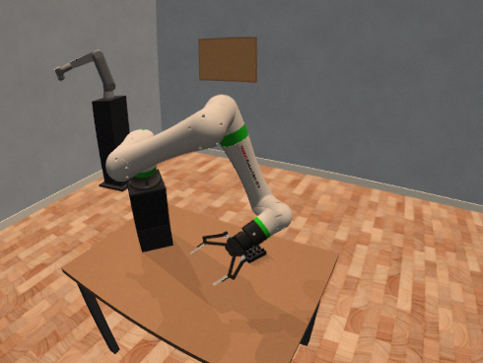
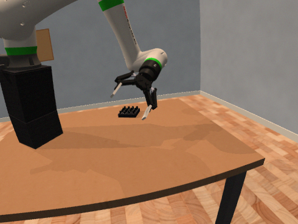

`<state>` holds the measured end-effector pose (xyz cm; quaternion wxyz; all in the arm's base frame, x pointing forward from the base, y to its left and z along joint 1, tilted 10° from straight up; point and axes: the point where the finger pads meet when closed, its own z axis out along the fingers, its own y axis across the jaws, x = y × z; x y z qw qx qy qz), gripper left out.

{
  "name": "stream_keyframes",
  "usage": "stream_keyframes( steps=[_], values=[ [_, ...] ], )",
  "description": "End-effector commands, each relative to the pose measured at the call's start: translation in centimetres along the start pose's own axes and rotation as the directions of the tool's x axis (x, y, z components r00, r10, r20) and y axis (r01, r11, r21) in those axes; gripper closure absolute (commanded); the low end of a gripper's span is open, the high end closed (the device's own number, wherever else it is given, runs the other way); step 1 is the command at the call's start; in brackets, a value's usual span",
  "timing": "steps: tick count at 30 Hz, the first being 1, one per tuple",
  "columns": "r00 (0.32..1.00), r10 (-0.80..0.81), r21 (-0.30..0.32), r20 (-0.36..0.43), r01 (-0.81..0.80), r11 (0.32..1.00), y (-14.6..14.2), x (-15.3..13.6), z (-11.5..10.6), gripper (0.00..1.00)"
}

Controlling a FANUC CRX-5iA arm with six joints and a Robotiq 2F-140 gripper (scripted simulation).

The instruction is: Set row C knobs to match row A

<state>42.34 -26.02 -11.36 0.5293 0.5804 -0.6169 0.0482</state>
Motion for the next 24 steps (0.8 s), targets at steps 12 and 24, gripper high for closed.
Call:
stream_keyframes(
  steps=[12, 24],
  values=[
    [0.955, -0.291, 0.403, 0.055, 0.246, 0.882, -0.2, -10.2, -8.6, 0.0],
    [0.865, -0.502, 0.665, 0.012, 0.368, 0.65, -0.2, -18.2, -15.2, 0.0]
  ],
)
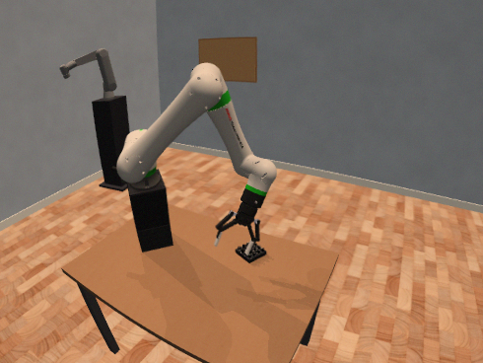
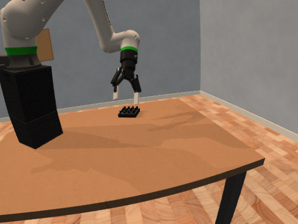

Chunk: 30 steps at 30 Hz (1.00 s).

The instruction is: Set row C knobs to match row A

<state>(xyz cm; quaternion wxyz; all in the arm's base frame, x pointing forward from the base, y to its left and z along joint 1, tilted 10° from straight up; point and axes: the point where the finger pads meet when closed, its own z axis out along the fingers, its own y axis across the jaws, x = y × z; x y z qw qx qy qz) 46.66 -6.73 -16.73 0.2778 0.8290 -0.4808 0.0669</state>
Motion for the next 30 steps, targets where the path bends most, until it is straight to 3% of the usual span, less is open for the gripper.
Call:
stream_keyframes(
  steps=[1, 12, 14, 17, 30],
  values=[
    [0.996, -0.087, 0.128, 0.03, 0.082, 0.988, -2.7, -2.9, -1.1, 0.0],
    [0.953, -0.3, 0.41, 0.054, 0.252, 0.876, -8.9, -9.7, -4.0, 0.0],
    [0.953, -0.3, 0.41, 0.054, 0.252, 0.876, -8.9, -9.7, -4.0, 0.0],
    [0.934, -0.355, 0.484, 0.047, 0.29, 0.826, -10.5, -11.6, -4.8, 0.0],
    [0.931, -0.362, 0.492, 0.046, 0.294, 0.819, -10.7, -11.8, -4.9, 0.0]
  ],
)
